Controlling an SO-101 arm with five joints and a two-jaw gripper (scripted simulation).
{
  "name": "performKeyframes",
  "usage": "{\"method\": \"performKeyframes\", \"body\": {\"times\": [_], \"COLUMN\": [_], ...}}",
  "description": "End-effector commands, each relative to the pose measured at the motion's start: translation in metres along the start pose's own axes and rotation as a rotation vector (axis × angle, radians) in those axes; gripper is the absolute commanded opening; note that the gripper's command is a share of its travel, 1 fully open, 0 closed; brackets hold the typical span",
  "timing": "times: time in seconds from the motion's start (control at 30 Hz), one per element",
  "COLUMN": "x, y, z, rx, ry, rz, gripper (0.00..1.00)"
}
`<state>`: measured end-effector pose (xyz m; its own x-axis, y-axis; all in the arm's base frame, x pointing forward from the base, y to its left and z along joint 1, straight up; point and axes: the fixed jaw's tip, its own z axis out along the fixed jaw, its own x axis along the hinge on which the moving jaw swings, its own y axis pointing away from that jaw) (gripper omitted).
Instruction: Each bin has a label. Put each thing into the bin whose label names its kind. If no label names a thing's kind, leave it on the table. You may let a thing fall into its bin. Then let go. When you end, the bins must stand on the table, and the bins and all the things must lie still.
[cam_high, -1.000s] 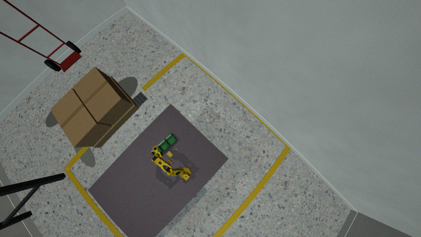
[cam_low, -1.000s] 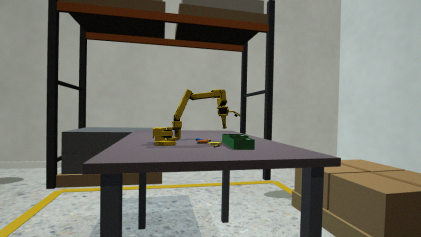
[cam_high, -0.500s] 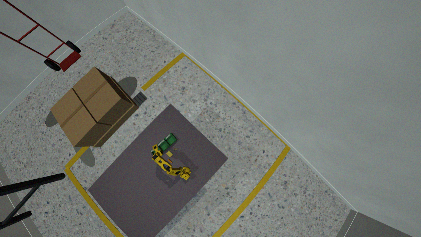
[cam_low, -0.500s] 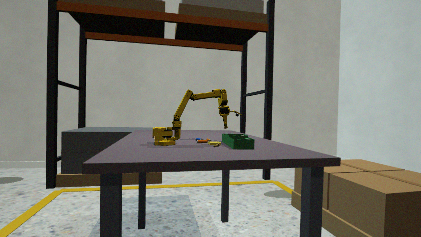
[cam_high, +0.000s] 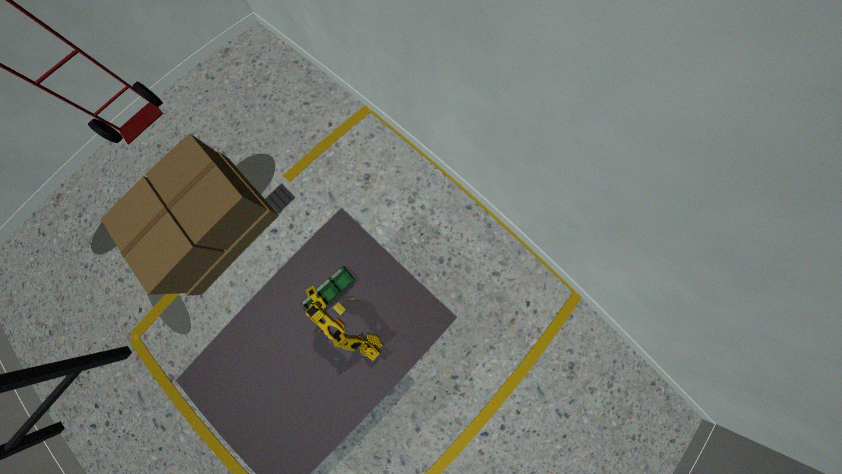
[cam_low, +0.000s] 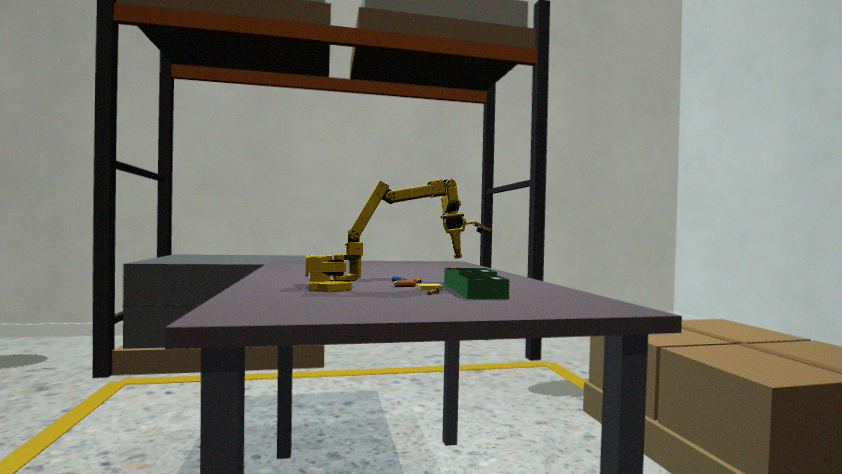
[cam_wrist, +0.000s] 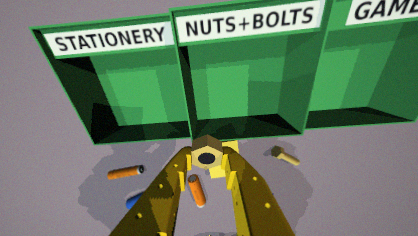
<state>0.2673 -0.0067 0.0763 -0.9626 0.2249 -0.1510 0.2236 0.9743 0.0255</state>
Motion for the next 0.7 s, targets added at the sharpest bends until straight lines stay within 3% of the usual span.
{"method": "performKeyframes", "body": {"times": [0.0,0.67], "x": [-0.009,-0.020], "y": [-0.001,-0.011], "z": [-0.010,-0.009], "rx": [-0.010,-0.004], "ry": [-0.062,-0.099], "rz": [-0.001,-0.040], "gripper": [0.00,0.00]}}
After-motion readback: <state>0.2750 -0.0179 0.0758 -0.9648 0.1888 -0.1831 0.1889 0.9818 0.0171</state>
